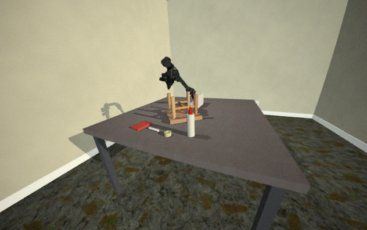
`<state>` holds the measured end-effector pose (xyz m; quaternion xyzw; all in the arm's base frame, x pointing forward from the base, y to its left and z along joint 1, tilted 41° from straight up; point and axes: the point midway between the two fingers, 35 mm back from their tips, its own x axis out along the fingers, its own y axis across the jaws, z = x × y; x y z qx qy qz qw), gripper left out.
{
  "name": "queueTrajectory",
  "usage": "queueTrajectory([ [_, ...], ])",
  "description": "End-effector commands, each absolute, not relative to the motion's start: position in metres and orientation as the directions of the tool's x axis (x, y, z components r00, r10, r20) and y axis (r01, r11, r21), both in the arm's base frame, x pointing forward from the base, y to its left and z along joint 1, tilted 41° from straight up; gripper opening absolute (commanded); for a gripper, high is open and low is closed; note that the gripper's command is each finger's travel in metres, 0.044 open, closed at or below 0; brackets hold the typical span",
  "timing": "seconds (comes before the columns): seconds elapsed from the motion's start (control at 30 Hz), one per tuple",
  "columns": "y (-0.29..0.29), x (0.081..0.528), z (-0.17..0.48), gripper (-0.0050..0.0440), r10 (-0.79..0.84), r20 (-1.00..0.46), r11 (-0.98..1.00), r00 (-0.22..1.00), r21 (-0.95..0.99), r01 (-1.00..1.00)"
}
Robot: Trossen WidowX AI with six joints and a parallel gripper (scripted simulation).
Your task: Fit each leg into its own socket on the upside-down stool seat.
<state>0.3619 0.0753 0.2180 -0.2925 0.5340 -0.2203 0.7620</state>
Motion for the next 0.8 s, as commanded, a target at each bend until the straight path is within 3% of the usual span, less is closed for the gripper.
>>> queueTrajectory([
  [0.0, 0.064, 0.361, 0.210, 0.0000, -0.658, -0.677, 0.740, 0.329, -0.663, 0.115],
  [0.77, 0.052, 0.363, 0.195, 0.0000, -0.665, -0.671, 0.745, 0.328, -0.626, 0.231],
])
